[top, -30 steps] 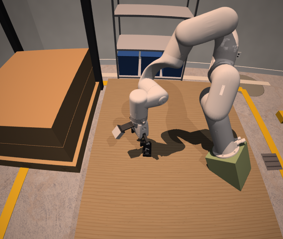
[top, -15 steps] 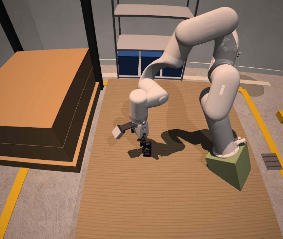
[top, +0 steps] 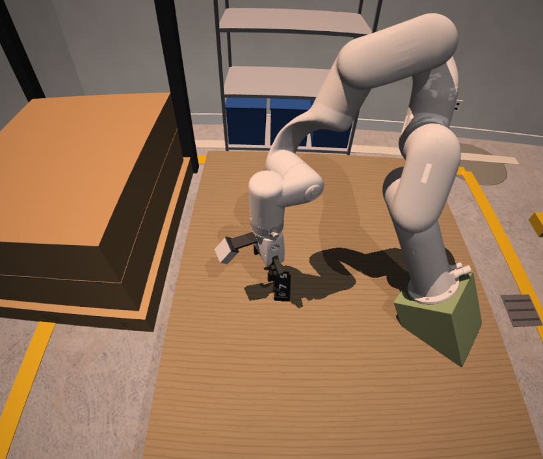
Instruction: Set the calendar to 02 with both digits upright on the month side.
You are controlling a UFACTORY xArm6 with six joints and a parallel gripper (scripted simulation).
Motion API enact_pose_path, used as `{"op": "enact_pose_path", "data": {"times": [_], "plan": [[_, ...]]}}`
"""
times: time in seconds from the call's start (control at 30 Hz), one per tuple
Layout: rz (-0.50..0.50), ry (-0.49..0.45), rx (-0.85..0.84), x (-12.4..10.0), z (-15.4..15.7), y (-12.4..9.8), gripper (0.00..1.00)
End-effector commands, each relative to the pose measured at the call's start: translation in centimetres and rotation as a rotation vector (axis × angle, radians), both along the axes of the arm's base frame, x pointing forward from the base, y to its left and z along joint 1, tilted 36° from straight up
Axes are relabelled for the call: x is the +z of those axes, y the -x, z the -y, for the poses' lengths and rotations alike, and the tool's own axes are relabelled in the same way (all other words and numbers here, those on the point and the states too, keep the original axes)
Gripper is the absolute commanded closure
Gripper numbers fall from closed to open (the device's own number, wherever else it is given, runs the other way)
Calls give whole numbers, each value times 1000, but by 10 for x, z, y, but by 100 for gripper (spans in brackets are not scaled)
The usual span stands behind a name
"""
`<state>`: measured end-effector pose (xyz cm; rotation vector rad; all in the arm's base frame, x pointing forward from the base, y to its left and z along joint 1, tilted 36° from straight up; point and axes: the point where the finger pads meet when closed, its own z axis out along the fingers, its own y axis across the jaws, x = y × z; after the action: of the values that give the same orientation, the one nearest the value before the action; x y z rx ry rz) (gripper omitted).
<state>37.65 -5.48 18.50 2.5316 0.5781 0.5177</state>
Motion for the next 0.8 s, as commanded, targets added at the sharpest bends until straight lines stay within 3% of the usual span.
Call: {"op": "enact_pose_path", "data": {"times": [0.0, 0.27, 0.53, 0.77], "plan": [[70, -75, -140, 0, 1, 2, 0], [72, -78, -145, -4, 6, 13, 0], [168, -194, -351, -5, 8, 17, 0], [168, -195, -352, -9, 12, 27, 0]]}}
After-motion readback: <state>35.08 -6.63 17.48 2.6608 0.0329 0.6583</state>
